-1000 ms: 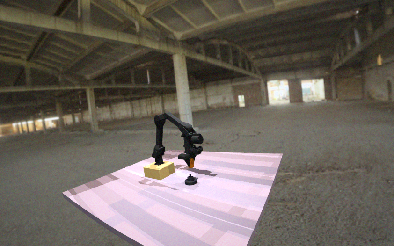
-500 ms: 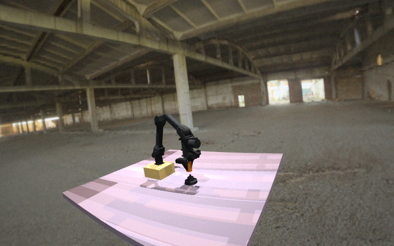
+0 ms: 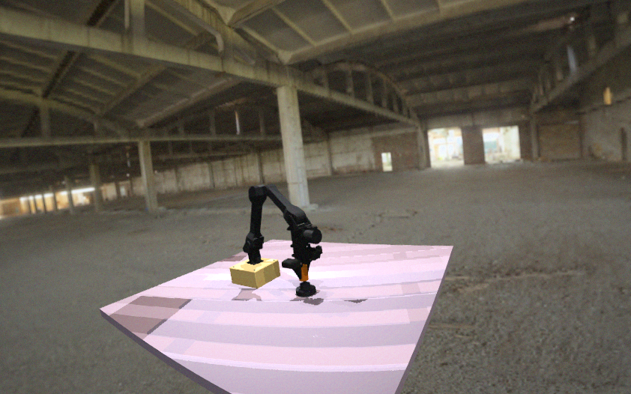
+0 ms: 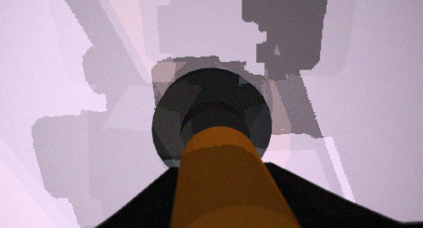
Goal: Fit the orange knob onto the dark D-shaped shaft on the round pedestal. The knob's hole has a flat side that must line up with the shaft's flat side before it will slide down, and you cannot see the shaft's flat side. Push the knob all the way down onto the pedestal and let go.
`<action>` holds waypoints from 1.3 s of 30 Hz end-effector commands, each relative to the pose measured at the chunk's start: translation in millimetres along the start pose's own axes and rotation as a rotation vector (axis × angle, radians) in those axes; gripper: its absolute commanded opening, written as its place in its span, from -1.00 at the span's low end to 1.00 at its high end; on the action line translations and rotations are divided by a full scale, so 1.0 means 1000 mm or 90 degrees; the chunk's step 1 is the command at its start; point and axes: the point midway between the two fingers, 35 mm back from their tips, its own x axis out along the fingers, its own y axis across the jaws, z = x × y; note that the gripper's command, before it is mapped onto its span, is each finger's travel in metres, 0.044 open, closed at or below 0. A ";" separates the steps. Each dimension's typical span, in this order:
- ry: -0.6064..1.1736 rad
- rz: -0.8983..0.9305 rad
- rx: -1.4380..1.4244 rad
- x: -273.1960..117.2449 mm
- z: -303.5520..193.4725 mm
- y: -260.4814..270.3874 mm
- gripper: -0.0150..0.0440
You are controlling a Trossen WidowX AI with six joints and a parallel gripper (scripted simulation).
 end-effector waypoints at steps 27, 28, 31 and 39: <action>-0.004 0.002 0.000 0.004 0.001 0.001 -0.49; -0.004 0.002 -0.001 0.004 0.001 0.001 -0.49; -0.004 0.002 -0.001 0.004 0.002 0.001 -0.49; -0.004 0.002 -0.004 0.005 0.002 0.001 -0.49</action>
